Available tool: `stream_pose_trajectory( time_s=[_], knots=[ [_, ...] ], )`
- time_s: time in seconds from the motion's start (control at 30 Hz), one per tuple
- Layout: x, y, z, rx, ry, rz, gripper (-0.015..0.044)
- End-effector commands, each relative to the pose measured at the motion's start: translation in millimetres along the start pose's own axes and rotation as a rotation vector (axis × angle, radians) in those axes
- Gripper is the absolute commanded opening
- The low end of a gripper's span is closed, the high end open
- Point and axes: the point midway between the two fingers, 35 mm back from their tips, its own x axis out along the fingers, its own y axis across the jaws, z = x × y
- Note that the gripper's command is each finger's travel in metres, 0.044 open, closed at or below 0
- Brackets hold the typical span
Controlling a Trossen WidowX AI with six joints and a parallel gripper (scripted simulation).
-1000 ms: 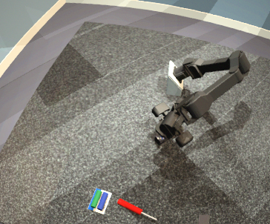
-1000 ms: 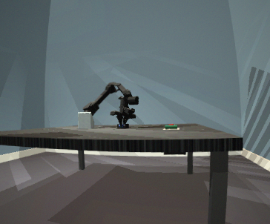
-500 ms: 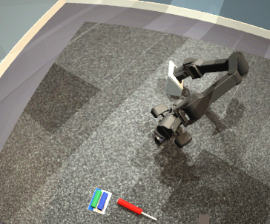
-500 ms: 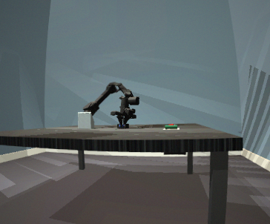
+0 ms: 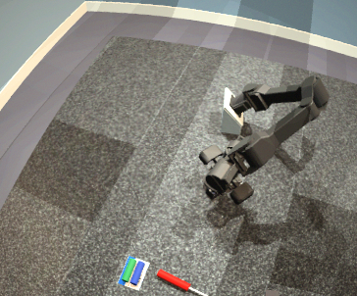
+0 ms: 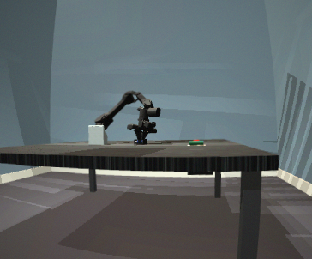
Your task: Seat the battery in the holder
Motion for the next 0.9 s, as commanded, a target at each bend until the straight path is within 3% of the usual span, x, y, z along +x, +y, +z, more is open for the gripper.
stream_pose_trajectory(
  time_s=[0.0, 0.7, 0.83, 0.87],
  knots=[
    [-1.1, 1.1, 3.6, -0.008, -0.004, 0.0, 0.0063],
    [-3.0, 1.4, 3.9, -0.009, 0.006, -0.002, 0.0063],
    [-3.0, 1.4, 3.9, -0.009, 0.006, -0.002, 0.0166],
    [-3.0, 1.4, 3.9, -0.009, 0.006, -0.002, 0.0166]
  ],
)
